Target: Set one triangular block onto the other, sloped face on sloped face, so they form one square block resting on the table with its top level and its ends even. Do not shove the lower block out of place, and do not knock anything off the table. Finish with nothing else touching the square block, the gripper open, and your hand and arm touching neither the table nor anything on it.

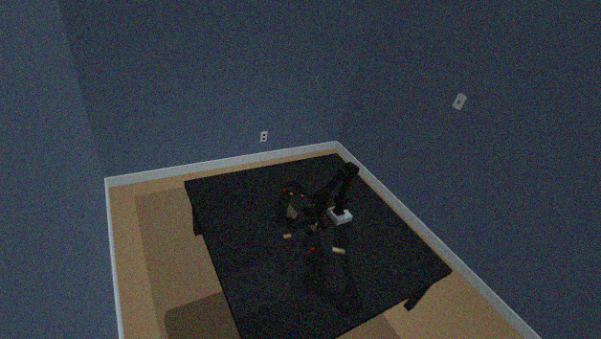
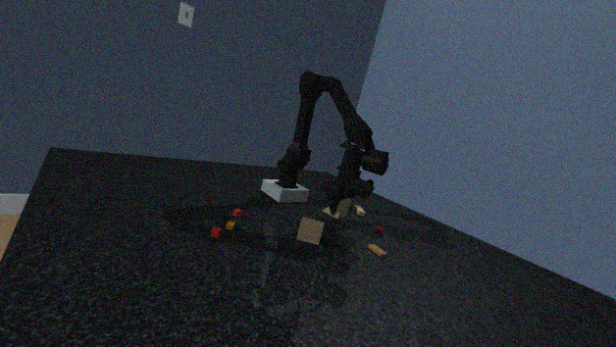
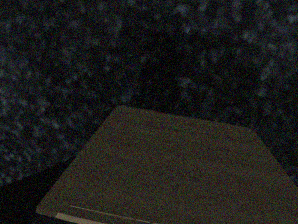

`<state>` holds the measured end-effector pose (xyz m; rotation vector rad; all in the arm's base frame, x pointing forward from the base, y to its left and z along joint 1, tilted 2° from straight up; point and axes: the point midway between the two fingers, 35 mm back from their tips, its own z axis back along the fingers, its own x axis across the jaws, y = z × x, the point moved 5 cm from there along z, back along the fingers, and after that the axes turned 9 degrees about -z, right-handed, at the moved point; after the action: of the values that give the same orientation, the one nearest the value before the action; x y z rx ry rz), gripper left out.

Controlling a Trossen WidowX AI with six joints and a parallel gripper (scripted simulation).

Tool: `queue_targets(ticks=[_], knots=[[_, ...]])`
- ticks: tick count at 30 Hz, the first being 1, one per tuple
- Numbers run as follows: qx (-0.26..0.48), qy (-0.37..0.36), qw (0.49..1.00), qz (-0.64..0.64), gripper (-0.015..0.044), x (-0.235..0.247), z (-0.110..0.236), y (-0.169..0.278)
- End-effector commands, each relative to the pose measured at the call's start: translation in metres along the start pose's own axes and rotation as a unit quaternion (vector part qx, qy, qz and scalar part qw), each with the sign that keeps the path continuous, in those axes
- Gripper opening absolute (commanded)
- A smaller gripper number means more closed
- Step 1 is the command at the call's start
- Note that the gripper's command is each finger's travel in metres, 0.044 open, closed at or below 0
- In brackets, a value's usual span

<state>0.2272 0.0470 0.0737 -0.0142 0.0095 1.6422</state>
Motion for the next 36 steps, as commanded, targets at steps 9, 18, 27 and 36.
queue_targets(ticks=[9, 18, 27, 36], knots=[[-0.001, -0.002, 0.981, -0.194, 0.0000, 0.0004, -0.0002, -0.0002], [-0.002, -0.003, 0.951, -0.309, 0.0000, 0.0005, -0.0002, -0.0002], [-0.002, -0.003, 0.909, -0.418, 0.0000, 0.0006, -0.0002, -0.0001], [-0.002, -0.003, 0.863, -0.506, 0.0000, 0.0007, -0.0002, -0.0002]])
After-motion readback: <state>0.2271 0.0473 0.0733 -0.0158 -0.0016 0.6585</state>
